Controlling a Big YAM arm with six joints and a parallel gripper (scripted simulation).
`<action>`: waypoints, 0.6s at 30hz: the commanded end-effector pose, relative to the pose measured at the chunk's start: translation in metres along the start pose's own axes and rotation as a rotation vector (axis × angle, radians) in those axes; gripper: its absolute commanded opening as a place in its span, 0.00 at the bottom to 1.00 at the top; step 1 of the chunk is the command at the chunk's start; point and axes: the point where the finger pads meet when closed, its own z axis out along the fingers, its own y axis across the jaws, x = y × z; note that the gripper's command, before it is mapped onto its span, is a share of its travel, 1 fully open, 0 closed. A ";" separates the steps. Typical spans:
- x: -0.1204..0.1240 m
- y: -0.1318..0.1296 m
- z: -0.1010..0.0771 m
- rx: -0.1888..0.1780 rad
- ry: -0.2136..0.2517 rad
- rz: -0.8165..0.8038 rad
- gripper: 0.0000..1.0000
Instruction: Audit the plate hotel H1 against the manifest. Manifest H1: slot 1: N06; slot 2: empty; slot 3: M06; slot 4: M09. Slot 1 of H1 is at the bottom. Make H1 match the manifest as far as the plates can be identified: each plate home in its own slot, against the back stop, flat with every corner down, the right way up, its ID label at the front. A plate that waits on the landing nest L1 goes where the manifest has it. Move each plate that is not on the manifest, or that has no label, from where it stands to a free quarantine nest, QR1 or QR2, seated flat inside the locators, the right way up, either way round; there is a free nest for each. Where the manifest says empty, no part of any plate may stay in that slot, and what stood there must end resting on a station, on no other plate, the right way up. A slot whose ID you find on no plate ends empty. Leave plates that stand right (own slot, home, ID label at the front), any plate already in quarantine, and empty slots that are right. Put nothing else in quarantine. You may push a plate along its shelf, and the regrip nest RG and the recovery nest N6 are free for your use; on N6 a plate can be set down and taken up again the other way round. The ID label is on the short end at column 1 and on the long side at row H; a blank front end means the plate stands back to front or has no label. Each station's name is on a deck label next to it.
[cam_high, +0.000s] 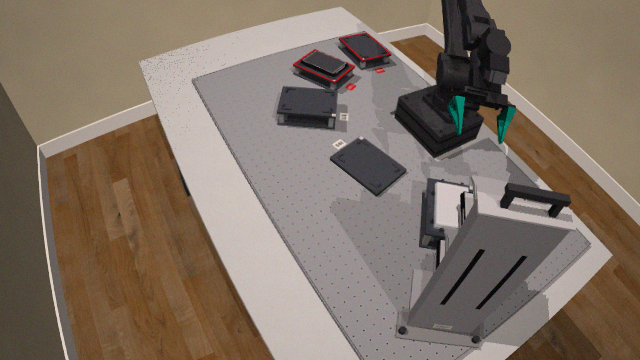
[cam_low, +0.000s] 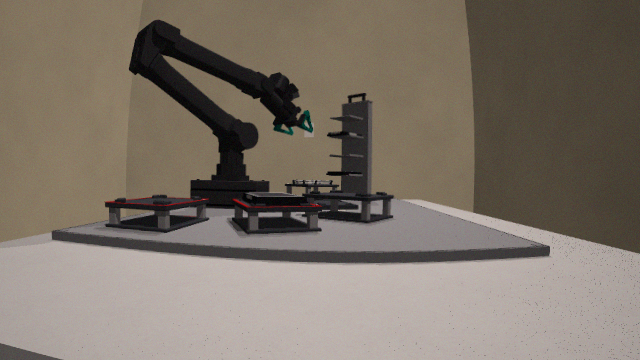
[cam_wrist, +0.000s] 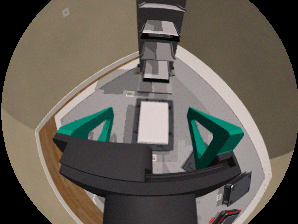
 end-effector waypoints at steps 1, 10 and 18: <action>-0.022 0.009 -0.003 -0.030 -0.004 -0.061 1.00; -0.039 0.039 0.005 -0.123 0.073 -0.220 1.00; -0.043 0.058 0.012 -0.185 0.136 -0.328 1.00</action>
